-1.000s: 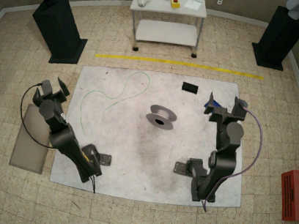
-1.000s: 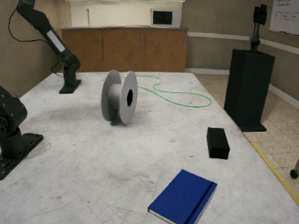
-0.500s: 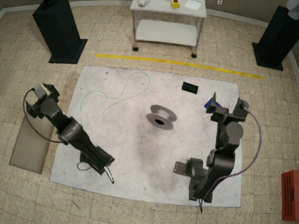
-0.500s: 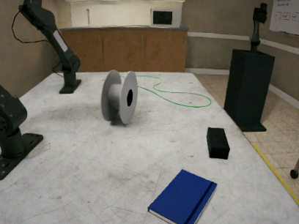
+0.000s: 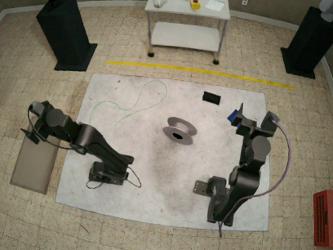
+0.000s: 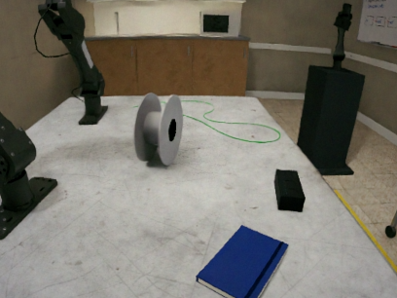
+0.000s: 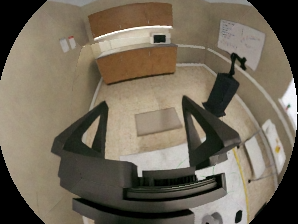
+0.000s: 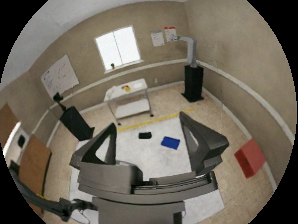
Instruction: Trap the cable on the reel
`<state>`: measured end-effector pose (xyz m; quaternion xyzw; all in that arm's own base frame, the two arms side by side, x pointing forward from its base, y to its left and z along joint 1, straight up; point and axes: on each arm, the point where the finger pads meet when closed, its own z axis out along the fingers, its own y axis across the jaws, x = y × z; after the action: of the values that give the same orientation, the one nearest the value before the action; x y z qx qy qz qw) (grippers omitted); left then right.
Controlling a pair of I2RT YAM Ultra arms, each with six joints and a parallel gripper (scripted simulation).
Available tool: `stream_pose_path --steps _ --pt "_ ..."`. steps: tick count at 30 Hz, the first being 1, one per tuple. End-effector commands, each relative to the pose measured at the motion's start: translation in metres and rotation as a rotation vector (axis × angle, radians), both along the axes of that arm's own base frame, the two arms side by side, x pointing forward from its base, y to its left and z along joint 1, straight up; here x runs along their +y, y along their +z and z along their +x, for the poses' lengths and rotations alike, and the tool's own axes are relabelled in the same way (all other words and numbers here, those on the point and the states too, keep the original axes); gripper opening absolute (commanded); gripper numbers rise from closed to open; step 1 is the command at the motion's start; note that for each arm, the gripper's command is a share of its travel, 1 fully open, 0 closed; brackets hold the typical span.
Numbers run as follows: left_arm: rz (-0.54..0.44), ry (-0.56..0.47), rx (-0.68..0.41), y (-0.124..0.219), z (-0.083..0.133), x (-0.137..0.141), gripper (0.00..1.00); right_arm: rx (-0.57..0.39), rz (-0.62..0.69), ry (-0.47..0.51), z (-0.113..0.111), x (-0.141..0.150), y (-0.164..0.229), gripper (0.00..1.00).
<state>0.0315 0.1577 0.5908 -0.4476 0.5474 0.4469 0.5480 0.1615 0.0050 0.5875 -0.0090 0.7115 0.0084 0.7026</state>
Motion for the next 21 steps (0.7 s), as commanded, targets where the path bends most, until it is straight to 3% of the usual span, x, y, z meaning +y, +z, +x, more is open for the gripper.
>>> stream_pose_path --steps 1,10,21 --pt "0.029 0.058 0.001 0.006 -0.012 -0.015 1.00 -0.052 0.004 -0.013 -0.019 -0.002 0.012 1.00" --pt "0.029 0.162 0.003 0.006 -0.027 -0.014 1.00 -0.052 0.004 -0.031 -0.019 -0.005 0.012 1.00" --pt "0.029 0.169 0.003 0.006 -0.028 -0.013 1.00 -0.052 0.003 -0.028 -0.019 -0.004 0.012 1.00"
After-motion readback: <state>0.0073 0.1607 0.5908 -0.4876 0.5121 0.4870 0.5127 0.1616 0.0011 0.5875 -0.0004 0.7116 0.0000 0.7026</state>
